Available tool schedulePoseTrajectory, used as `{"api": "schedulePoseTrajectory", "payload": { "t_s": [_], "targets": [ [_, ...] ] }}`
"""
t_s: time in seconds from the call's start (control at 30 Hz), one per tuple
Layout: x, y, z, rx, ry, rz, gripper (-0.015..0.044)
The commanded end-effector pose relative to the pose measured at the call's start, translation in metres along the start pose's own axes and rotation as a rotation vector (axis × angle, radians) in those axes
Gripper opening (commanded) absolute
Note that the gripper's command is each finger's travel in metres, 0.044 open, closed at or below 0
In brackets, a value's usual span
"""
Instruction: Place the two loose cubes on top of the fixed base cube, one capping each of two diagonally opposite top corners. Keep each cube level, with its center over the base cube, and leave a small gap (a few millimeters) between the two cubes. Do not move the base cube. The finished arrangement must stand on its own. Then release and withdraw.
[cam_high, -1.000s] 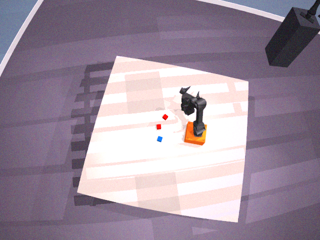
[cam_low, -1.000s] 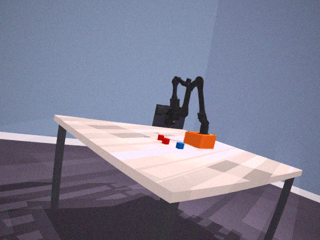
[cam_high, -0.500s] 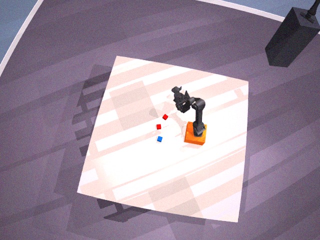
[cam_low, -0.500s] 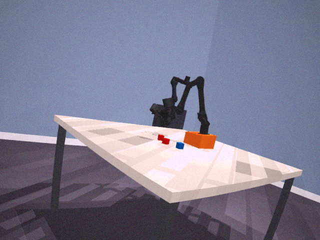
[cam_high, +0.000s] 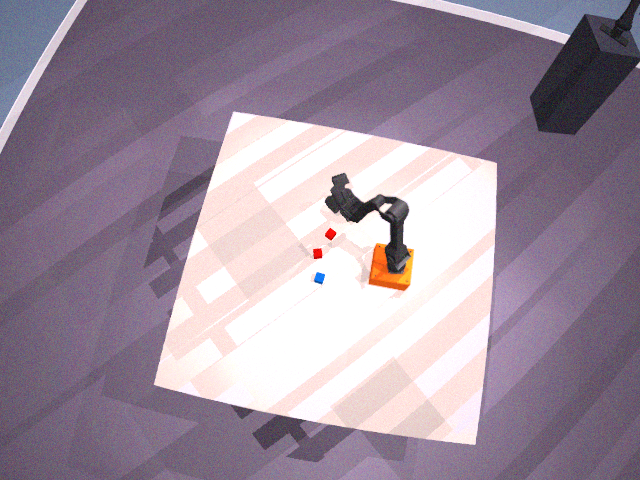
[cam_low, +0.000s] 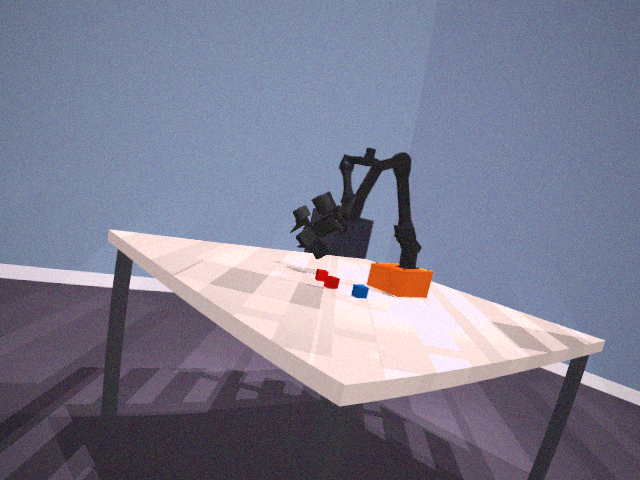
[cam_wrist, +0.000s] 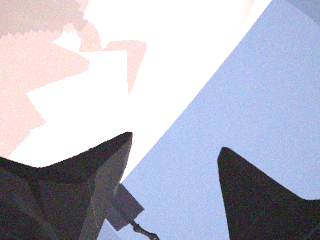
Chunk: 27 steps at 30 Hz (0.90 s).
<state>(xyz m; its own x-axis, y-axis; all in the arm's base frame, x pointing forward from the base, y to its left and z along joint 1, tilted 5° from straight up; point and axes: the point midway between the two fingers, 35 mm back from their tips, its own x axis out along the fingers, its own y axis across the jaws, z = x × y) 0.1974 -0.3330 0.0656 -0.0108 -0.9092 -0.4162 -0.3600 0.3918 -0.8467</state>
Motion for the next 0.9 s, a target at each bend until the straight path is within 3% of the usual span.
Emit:
{"api": "schedulePoseTrajectory", "payload": {
  "t_s": [0.0,0.43,0.87],
  "targets": [
    [-0.016,-0.007,0.045,0.291,-0.149,0.094,0.0265],
    [-0.067,0.002,0.107,0.765,-0.25,0.415,0.0265],
    [-0.139,0.017,0.14,1.189,-0.09,0.79,0.0265]
  ]
}}
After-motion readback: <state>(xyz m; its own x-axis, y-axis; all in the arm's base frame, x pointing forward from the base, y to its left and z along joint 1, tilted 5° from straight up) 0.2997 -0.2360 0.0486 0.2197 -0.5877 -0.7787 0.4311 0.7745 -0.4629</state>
